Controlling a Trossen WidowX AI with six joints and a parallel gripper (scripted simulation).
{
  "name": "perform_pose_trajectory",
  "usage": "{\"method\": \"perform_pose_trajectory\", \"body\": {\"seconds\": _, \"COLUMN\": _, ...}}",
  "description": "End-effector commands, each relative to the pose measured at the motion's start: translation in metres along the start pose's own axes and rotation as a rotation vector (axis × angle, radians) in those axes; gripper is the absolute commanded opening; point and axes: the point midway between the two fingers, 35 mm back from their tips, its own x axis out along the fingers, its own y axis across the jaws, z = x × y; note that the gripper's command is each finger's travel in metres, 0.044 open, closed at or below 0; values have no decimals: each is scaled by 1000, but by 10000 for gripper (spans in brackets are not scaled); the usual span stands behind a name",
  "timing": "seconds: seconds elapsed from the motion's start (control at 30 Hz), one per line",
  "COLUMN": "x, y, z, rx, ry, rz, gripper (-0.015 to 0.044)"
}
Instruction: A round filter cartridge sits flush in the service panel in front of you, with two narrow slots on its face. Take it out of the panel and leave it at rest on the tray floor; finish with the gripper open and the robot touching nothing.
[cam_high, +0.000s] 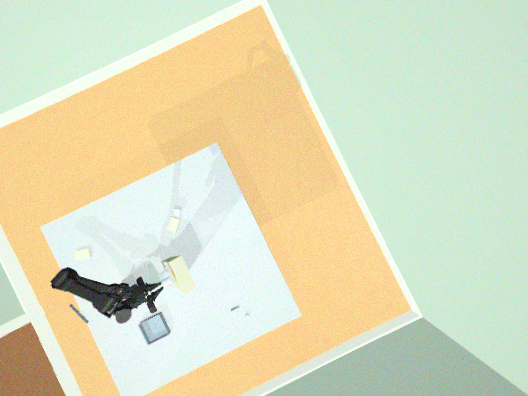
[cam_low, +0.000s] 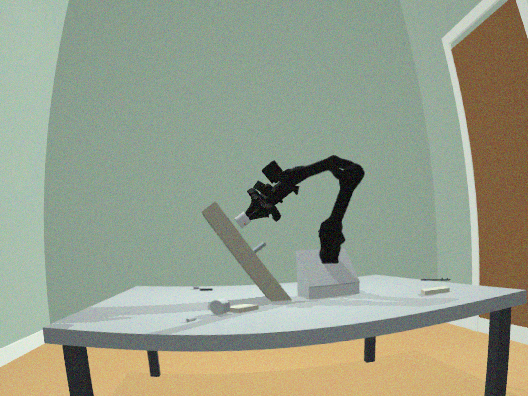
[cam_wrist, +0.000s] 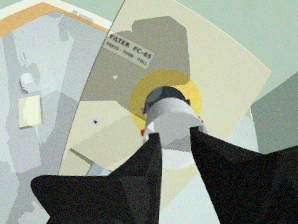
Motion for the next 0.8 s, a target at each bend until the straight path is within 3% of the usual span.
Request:
{"method": "perform_pose_trajectory", "body": {"seconds": 0.0, "x": -6, "y": 1, "z": 5, "rx": -20, "ry": -12, "rz": -1, "gripper": 0}}
{"method": "perform_pose_trajectory", "body": {"seconds": 0.77, "x": 3, "y": 42, "z": -50, "rx": -19, "ry": -12, "rz": -1, "gripper": 0}}
